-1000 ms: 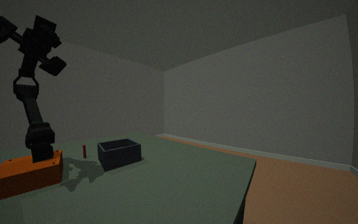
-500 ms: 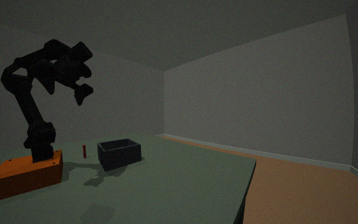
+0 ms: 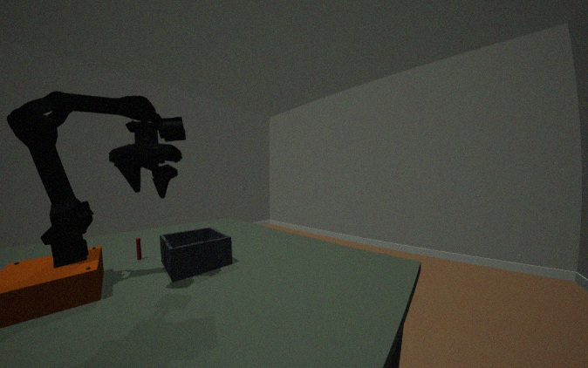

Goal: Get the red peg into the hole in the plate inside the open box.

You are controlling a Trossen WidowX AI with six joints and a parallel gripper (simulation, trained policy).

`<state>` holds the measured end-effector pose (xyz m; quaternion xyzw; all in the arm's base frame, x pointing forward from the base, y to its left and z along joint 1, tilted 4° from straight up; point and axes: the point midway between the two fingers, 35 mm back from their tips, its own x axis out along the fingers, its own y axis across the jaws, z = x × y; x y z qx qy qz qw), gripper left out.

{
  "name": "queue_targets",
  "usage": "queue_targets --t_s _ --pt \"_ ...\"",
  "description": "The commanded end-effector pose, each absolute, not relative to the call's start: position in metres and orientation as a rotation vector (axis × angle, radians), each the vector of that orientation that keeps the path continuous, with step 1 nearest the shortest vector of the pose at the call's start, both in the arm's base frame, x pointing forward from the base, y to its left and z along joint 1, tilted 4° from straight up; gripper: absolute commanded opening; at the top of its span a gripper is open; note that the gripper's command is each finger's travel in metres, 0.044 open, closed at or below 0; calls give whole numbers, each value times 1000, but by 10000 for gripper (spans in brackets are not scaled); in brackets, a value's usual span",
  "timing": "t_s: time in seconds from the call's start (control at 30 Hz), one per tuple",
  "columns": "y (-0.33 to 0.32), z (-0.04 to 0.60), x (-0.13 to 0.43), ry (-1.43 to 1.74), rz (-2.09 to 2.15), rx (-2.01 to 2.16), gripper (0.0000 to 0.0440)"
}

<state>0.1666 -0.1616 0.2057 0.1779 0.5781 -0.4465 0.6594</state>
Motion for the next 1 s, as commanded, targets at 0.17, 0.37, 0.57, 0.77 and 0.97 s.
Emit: queue_targets --t_s 0.17,0.37,0.57,0.77,0.97 --pt "-111 178 199 1395 -939 419 440" --pt "-72 163 213 1446 -911 419 440" --pt "-34 148 217 1494 -903 413 440" --pt "2 135 214 1538 -916 402 440" --pt "34 120 205 1574 -941 382 440"
